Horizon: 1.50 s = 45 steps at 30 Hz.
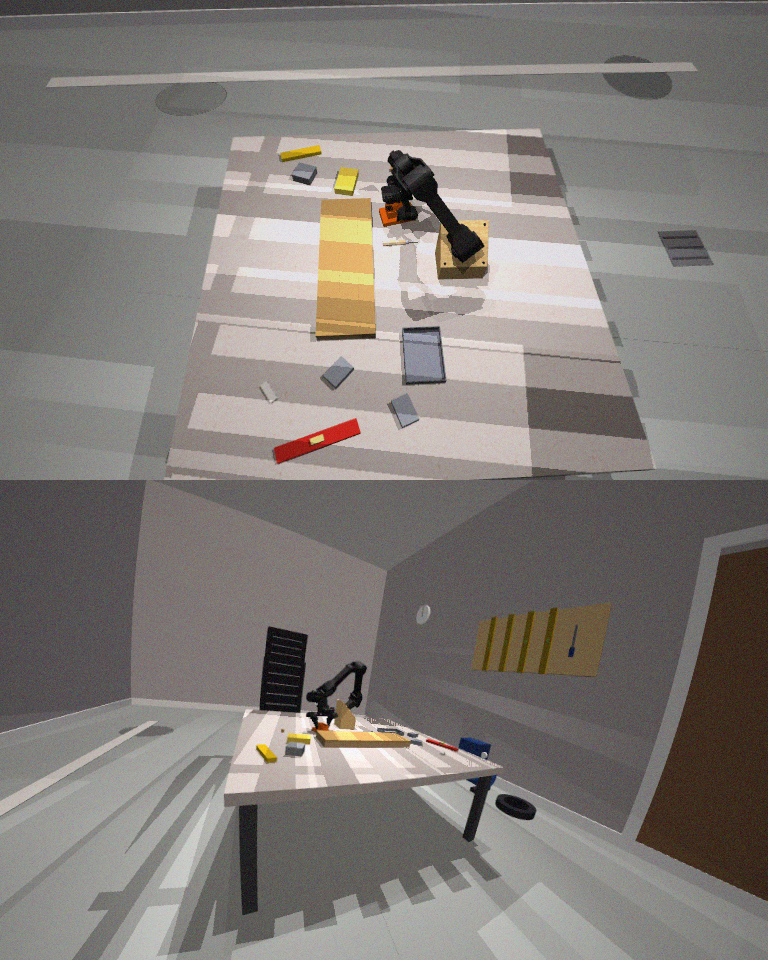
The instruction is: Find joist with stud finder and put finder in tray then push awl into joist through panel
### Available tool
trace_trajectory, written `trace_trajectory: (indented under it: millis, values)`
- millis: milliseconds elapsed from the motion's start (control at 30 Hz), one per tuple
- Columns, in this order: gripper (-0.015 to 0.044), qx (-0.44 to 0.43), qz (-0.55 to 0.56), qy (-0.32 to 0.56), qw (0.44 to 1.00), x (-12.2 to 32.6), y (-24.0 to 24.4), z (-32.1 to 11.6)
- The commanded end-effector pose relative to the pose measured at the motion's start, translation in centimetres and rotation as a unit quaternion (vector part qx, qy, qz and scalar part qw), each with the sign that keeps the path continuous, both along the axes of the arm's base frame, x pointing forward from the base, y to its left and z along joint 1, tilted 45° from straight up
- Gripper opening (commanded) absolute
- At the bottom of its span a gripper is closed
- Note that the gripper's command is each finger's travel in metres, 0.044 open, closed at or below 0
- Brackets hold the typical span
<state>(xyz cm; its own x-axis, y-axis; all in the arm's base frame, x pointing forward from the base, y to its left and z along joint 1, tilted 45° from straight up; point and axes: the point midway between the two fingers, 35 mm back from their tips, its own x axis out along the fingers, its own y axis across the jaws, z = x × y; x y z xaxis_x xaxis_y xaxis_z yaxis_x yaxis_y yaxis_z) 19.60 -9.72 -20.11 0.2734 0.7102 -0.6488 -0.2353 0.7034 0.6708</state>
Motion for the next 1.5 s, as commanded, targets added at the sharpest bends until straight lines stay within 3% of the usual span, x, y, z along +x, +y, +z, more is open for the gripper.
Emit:
trace_trajectory:
  millis: [0, 700, 900, 1233, 1467]
  values:
    - [0.0302, 0.002, -0.004, 0.000, 1.000, 0.1, 0.1, 0.0]
    - [0.0162, 0.002, -0.004, 0.000, 1.000, 0.1, 0.1, 0.0]
    - [0.0004, 0.001, -0.004, 0.000, 1.000, 0.3, -1.7, 1.4]
    - [0.0000, 0.000, -0.004, 0.001, 1.000, 0.0, -6.8, 6.9]
    - [0.0000, 0.000, -0.005, 0.003, 1.000, 0.2, -7.3, 7.3]
